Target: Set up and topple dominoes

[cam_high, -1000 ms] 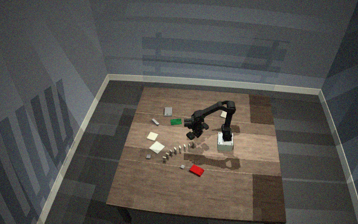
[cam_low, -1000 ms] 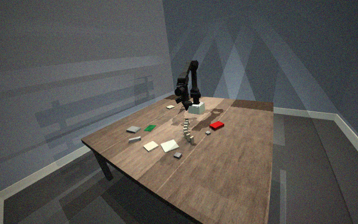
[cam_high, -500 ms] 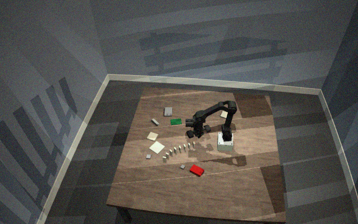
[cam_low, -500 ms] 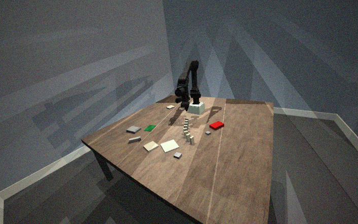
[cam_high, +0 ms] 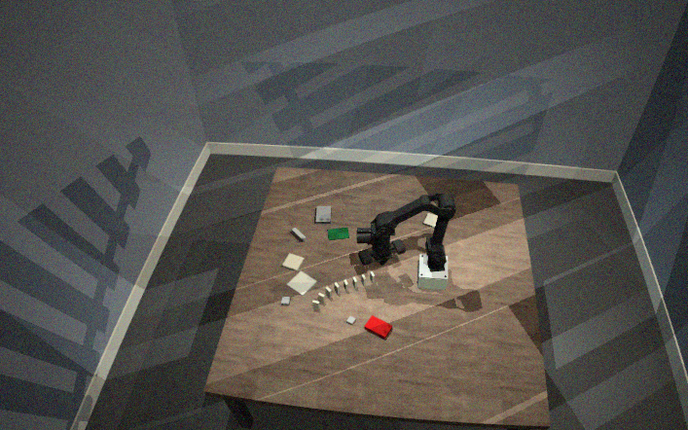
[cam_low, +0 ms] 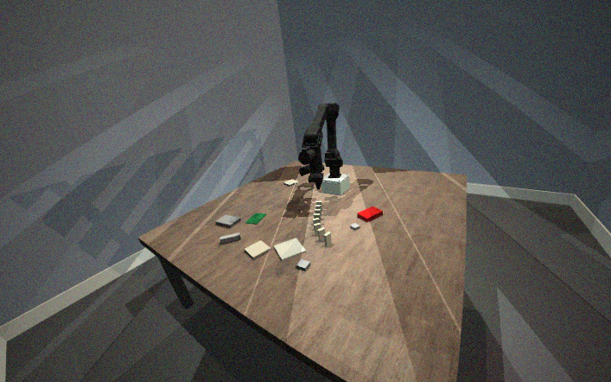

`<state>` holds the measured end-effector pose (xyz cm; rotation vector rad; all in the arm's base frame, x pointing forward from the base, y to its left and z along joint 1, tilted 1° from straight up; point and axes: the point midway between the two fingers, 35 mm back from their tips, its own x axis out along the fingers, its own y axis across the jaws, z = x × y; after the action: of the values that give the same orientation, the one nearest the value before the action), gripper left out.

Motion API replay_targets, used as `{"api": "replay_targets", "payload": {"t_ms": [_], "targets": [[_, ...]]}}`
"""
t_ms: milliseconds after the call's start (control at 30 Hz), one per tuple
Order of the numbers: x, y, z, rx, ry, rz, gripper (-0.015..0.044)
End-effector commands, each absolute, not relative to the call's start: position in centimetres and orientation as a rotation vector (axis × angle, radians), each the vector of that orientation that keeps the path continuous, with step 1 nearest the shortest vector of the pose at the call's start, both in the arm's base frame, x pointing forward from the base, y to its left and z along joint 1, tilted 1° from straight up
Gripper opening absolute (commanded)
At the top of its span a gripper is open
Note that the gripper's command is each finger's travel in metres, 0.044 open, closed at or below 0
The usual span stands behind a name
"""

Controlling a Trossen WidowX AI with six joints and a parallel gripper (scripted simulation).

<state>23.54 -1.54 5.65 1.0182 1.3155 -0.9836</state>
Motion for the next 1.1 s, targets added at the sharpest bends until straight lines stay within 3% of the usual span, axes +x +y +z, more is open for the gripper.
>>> {"api": "replay_targets", "payload": {"t_ms": [0,700,933,1067], "targets": [[23.6,-1.6,5.7,1.024,1.308,-0.983,0.0000],[23.6,-1.6,5.7,1.024,1.308,-0.983,0.0000],[24.0,-1.6,-2.1,1.024,1.308,-0.983,0.0000],[24.0,-1.6,-2.3,1.024,1.308,-0.984,0.0000]]}}
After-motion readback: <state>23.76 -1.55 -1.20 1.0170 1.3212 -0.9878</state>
